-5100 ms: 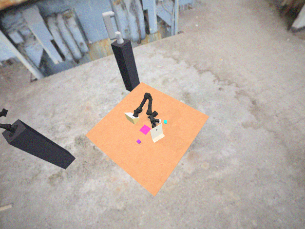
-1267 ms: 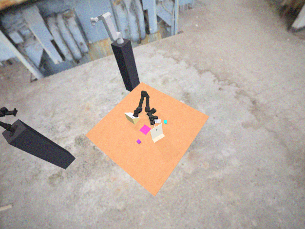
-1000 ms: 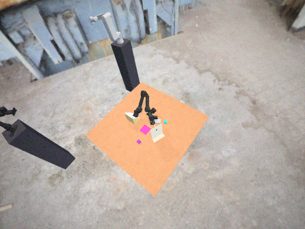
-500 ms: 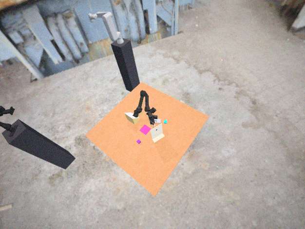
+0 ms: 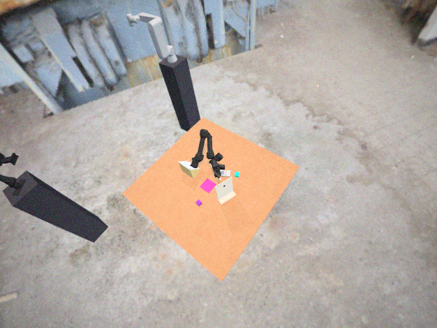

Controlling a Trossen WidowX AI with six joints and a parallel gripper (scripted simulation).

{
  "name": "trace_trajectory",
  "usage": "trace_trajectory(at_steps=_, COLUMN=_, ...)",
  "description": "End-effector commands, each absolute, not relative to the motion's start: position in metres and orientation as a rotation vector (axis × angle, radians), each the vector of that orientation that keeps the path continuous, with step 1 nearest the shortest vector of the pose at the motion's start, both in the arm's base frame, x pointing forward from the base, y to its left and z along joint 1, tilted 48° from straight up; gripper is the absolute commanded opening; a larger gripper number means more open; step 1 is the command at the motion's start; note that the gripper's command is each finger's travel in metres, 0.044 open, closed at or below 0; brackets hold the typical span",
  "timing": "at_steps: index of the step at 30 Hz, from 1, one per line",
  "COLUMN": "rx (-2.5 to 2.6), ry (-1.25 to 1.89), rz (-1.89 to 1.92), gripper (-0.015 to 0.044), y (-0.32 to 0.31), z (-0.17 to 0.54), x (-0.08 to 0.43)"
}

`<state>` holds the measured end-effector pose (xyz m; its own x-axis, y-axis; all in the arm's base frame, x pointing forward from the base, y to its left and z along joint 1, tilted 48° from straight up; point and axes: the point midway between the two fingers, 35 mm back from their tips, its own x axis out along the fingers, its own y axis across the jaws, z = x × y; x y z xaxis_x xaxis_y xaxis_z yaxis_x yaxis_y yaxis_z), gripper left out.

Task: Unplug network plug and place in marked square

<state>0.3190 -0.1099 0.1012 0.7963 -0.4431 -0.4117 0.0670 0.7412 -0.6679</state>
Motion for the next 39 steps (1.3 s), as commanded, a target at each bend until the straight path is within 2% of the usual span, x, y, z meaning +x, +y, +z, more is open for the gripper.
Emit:
trace_trajectory(at_steps=1, rx=-0.689, ry=0.586, rz=-0.3, gripper=0.0, y=-0.118, z=0.111, x=0.316)
trace_trajectory(at_steps=17, rx=-0.691, ry=0.59, rz=-0.3, gripper=0.0, y=-0.145, z=0.135, x=0.295)
trace_trajectory(at_steps=39, rx=-0.763, ry=0.828, rz=0.286, gripper=0.0, y=-0.125, z=0.025, x=0.258)
